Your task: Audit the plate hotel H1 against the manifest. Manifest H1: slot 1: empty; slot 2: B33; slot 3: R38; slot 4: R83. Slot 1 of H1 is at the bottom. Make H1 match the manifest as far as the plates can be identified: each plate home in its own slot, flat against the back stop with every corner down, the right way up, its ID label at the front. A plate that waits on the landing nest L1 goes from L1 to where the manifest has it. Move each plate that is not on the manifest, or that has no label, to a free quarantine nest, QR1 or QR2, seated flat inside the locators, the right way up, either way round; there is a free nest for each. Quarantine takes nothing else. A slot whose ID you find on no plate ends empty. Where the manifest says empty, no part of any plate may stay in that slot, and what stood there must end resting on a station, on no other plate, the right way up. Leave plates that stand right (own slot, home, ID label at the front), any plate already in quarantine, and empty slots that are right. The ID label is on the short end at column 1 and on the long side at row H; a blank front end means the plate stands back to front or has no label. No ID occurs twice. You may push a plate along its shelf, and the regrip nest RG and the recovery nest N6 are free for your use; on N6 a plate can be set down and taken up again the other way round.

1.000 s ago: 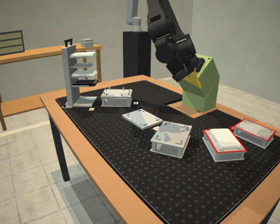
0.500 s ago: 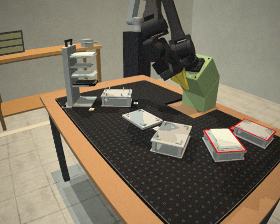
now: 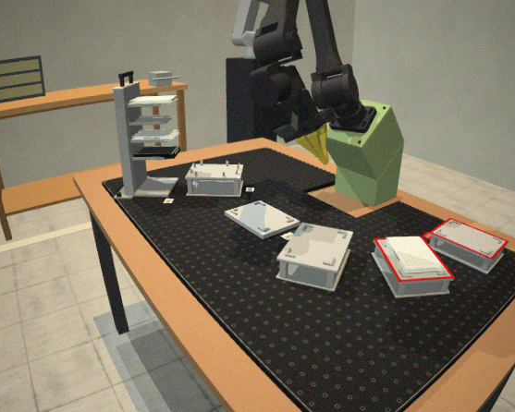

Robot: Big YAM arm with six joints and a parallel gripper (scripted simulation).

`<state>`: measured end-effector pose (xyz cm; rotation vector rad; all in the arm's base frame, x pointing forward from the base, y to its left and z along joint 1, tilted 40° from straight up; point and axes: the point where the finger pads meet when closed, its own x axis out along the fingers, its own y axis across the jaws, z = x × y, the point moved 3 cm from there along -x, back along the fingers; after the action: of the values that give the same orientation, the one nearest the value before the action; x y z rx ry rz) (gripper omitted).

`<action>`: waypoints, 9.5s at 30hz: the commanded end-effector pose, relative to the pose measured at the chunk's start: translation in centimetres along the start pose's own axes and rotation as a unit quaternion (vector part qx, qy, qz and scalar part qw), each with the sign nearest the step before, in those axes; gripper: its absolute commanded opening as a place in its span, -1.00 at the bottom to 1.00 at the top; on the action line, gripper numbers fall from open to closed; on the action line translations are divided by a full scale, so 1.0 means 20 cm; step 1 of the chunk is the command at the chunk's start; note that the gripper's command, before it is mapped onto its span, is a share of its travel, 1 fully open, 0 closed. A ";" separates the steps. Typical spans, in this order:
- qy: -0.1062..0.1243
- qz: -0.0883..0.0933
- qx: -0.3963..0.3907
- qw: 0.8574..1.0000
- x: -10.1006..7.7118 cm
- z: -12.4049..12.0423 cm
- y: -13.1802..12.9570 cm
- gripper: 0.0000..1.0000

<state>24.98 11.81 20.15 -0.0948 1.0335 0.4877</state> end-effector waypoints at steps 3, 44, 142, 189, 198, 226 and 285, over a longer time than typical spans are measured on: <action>-0.013 -0.006 0.008 1.000 -0.07 -0.01 -0.08 -1.00; -0.097 -0.189 0.182 0.960 -0.33 -0.24 -0.51 -1.00; -0.407 -0.347 0.353 0.767 -0.73 -0.62 -1.06 -1.00; -0.479 -0.389 0.369 0.695 -0.96 -0.91 -1.40 -1.00; -0.476 -0.390 0.370 0.696 -0.98 -1.01 -1.48 -1.00; -0.470 -0.392 0.372 0.699 -1.27 -1.12 -1.39 1.00; -0.472 -0.384 0.372 0.702 -1.37 -1.10 -1.37 1.00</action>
<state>7.50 -27.31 24.48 0.4795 0.0459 -0.6668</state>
